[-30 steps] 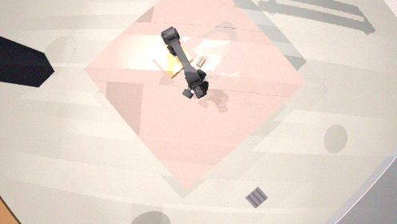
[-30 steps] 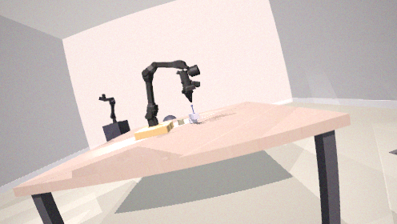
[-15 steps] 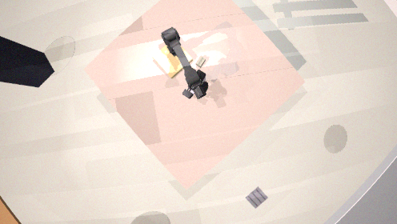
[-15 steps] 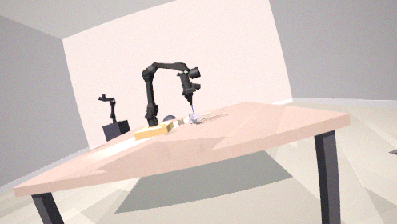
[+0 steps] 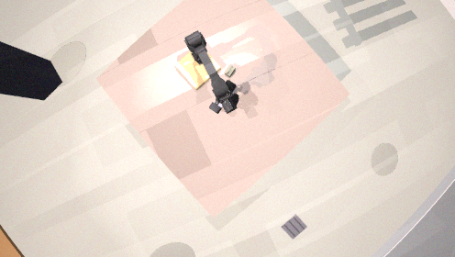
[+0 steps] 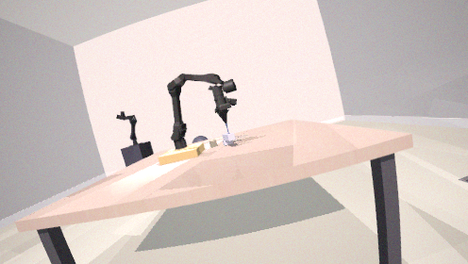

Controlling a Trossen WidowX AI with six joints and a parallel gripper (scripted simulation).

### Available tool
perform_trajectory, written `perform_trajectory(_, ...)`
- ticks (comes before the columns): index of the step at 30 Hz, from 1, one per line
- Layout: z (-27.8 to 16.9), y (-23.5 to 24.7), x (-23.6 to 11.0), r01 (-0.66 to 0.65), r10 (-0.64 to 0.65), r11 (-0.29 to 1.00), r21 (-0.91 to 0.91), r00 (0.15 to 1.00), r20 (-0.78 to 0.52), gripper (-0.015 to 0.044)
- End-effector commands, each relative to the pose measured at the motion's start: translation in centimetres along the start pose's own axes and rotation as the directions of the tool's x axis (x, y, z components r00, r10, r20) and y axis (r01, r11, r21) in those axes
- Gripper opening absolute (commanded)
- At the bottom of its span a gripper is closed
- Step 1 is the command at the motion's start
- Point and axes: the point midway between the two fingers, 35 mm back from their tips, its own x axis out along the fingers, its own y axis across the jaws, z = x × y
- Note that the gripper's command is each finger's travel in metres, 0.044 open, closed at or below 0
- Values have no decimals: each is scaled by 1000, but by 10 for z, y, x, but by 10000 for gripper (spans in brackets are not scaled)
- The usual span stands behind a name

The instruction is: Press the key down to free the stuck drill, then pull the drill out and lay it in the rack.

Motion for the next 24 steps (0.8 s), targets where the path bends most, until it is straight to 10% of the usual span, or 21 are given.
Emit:
perform_trajectory(1,0,-1,7,-3,3,1000,4,1000,-13,0)
perform_trajectory(24,-3,-2,15,-3,3,1000,4,1000,-13,0)
